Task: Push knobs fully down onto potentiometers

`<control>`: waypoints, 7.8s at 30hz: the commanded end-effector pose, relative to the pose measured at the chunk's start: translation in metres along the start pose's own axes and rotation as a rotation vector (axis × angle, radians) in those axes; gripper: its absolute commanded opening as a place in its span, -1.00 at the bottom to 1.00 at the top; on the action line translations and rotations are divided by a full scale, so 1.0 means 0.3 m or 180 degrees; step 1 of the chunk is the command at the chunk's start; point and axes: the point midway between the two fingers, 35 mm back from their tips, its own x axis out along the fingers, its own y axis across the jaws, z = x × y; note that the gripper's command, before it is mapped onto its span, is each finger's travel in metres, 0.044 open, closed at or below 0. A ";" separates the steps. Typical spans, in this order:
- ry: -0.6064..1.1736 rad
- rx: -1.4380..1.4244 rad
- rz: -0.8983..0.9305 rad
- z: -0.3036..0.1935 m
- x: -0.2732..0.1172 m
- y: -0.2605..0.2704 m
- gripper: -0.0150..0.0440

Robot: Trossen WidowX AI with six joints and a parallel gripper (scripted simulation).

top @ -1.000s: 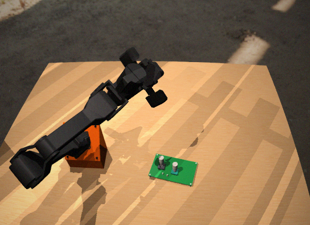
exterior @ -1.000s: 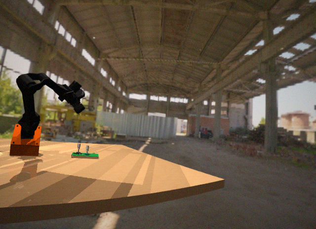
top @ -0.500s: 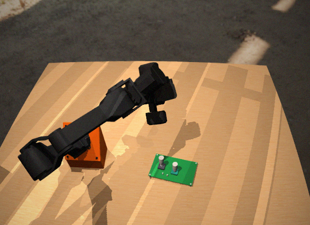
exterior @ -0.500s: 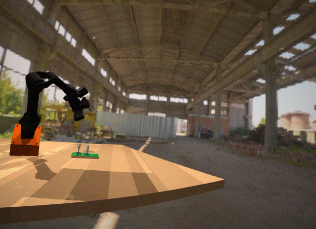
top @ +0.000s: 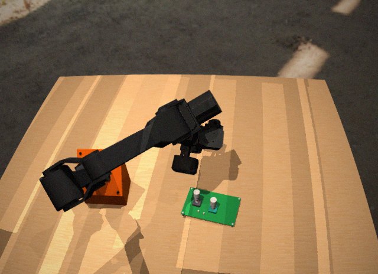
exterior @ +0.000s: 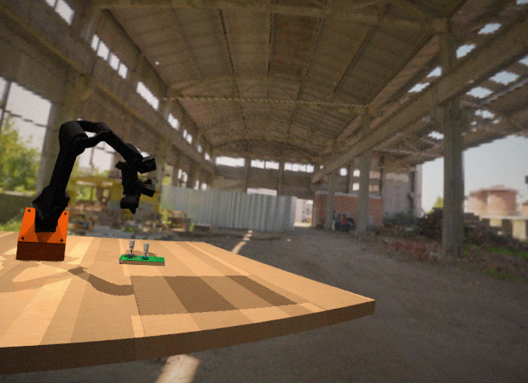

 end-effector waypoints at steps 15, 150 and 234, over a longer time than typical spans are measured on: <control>0.0382 0.0474 -0.1608 0.045 0.020 -0.292 -0.49; 0.0377 0.0474 -0.1615 0.011 0.216 -0.401 -0.49; 0.0377 0.0474 -0.1616 0.006 0.245 -0.417 -0.49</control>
